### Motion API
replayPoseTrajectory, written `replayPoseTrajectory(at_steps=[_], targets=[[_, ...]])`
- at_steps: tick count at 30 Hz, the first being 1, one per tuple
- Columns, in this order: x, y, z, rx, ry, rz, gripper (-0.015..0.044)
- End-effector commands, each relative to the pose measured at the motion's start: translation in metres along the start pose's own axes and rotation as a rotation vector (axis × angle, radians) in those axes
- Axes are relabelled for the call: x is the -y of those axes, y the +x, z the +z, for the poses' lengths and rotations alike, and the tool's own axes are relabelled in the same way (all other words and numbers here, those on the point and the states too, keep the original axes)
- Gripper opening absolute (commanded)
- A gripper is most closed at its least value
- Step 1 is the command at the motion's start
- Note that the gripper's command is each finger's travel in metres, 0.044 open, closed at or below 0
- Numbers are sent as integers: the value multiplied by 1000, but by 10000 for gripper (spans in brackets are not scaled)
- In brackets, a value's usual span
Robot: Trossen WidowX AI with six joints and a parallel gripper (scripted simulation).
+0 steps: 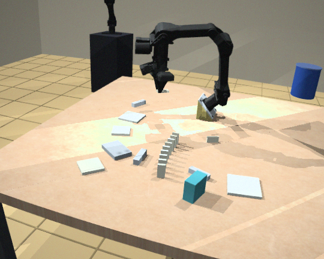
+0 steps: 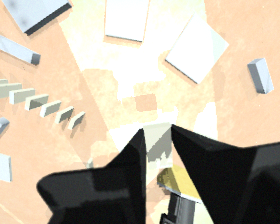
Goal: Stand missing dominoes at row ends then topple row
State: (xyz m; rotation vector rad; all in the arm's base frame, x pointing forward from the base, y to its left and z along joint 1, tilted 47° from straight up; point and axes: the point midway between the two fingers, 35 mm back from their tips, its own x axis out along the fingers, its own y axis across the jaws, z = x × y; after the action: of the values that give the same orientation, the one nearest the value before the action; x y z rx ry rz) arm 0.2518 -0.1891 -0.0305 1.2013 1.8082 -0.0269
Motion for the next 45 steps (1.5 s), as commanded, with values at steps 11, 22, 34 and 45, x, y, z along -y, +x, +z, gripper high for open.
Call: replayPoseTrajectory(at_steps=[11, 22, 34, 45], targets=[[9, 8, 8, 38, 124, -42, 107], [18, 31, 24, 168, 112, -140, 107], [26, 50, 38, 324, 102, -229, 107], [31, 63, 47, 481, 95, -290, 107]])
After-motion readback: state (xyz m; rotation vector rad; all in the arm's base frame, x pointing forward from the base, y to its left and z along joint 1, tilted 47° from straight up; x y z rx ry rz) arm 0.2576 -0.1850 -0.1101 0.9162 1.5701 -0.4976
